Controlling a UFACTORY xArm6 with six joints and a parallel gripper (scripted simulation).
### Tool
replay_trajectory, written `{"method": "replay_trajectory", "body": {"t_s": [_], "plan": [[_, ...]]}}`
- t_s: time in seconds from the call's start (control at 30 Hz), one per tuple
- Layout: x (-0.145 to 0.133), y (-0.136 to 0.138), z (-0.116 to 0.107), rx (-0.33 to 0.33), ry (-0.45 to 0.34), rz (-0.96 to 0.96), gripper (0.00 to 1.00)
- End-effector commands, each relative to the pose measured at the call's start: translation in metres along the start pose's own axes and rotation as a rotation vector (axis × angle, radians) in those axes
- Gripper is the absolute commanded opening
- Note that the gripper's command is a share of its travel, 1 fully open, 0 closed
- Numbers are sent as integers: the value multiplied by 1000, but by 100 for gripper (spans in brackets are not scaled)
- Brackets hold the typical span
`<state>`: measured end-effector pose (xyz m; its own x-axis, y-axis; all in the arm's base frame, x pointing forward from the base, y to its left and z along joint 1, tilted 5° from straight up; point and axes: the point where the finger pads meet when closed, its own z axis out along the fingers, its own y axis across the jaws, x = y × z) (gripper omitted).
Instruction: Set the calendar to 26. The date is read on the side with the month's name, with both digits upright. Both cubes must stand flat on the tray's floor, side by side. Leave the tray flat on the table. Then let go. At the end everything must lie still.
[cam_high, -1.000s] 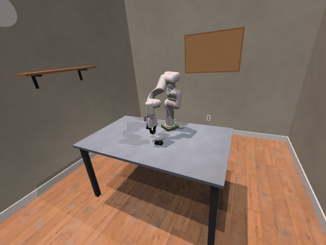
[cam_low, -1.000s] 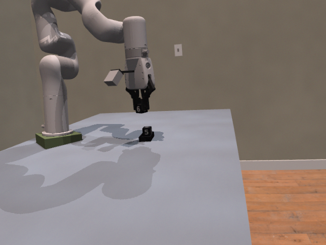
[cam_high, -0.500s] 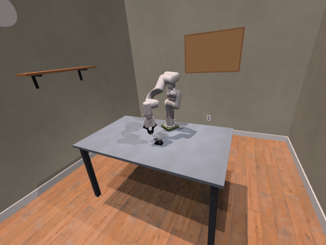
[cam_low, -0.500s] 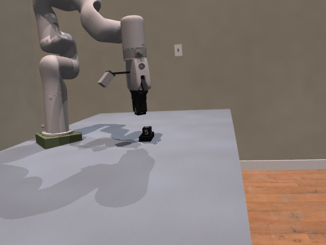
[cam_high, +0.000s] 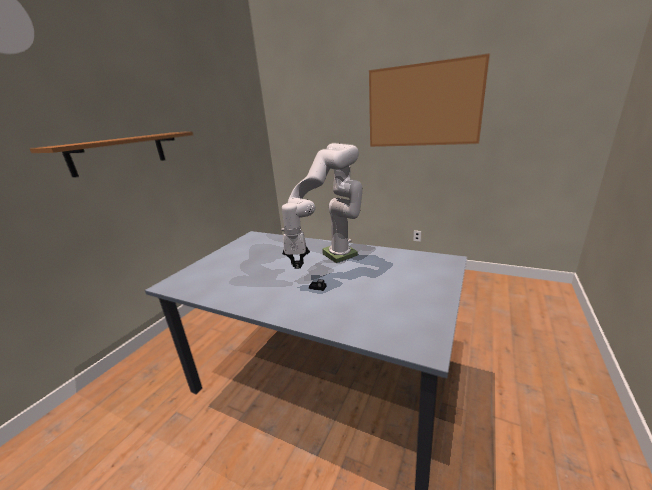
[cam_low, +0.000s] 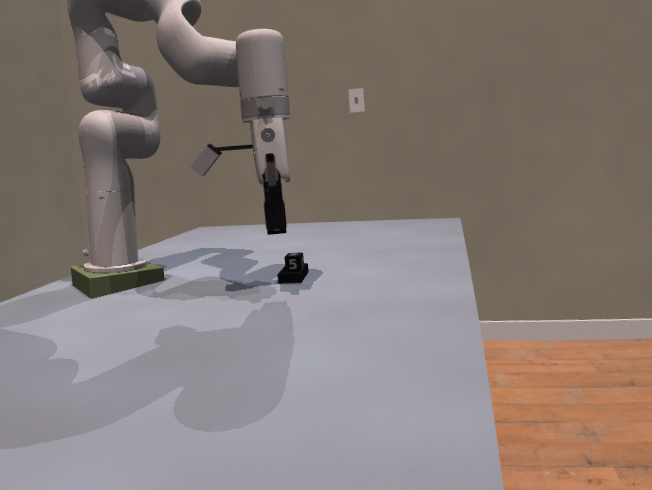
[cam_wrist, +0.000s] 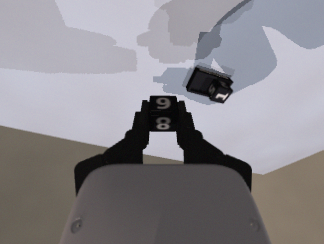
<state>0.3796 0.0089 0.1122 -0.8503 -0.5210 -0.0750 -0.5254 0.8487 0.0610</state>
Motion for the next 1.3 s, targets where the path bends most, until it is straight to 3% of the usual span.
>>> {"method": "replay_trajectory", "body": {"t_s": [0.0, 0.17, 0.77, 1.13, 1.27], "plan": [[1, -7, -1, 10, 3, 110, 27], [4, -15, 0, 10, 2, 254, 27], [4, -15, 2, 10, 3, 259, 27], [4, -15, 29, 10, 3, 259, 27], [4, -15, 48, 10, 3, 259, 27]]}}
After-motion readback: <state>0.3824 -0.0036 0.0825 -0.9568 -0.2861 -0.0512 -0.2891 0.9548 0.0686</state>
